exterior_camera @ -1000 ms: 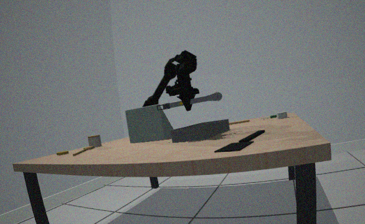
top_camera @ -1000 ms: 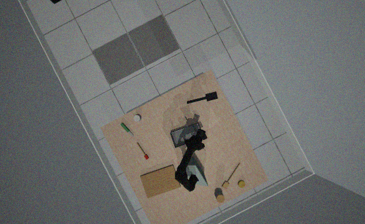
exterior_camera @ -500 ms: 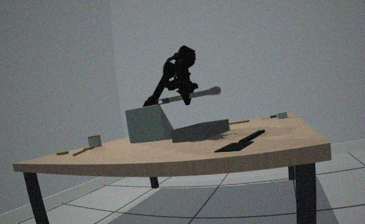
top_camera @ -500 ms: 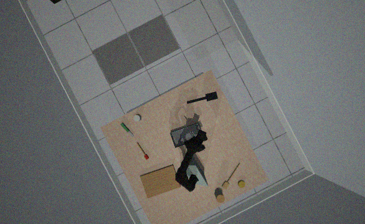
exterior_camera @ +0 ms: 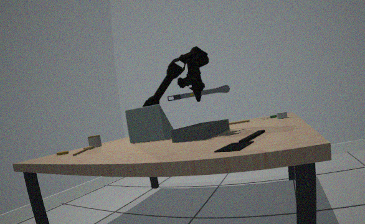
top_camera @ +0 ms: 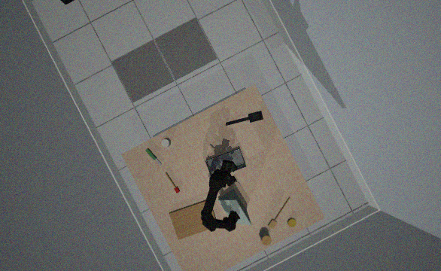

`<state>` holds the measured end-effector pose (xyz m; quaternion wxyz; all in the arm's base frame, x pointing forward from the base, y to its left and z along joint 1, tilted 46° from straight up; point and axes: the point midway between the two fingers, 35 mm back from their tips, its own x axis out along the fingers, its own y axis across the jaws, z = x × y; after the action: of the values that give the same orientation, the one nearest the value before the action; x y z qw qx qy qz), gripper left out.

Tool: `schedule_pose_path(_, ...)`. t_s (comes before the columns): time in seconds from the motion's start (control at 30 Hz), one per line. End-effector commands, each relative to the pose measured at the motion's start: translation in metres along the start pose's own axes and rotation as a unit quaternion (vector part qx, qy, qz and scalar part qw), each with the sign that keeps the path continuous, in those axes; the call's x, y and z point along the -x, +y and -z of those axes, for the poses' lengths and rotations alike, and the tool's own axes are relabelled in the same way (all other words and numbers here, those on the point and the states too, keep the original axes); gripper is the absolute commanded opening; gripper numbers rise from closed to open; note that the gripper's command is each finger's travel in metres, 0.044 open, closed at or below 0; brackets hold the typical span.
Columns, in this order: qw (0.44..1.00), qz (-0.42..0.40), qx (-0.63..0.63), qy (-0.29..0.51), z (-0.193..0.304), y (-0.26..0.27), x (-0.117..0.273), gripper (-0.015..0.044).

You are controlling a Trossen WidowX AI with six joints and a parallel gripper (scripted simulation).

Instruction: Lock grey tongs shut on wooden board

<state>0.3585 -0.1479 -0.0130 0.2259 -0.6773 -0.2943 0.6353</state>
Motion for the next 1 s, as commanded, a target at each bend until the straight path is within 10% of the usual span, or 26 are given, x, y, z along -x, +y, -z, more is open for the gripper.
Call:
schedule_pose_path(0.0, 0.999, -0.001, 0.041, 0.004, 0.011, -0.033, 0.005, -0.0150)
schedule_pose_path(0.97, 0.955, 0.012, 0.295, 0.009, 0.016, -0.236, 0.004, -0.0150)
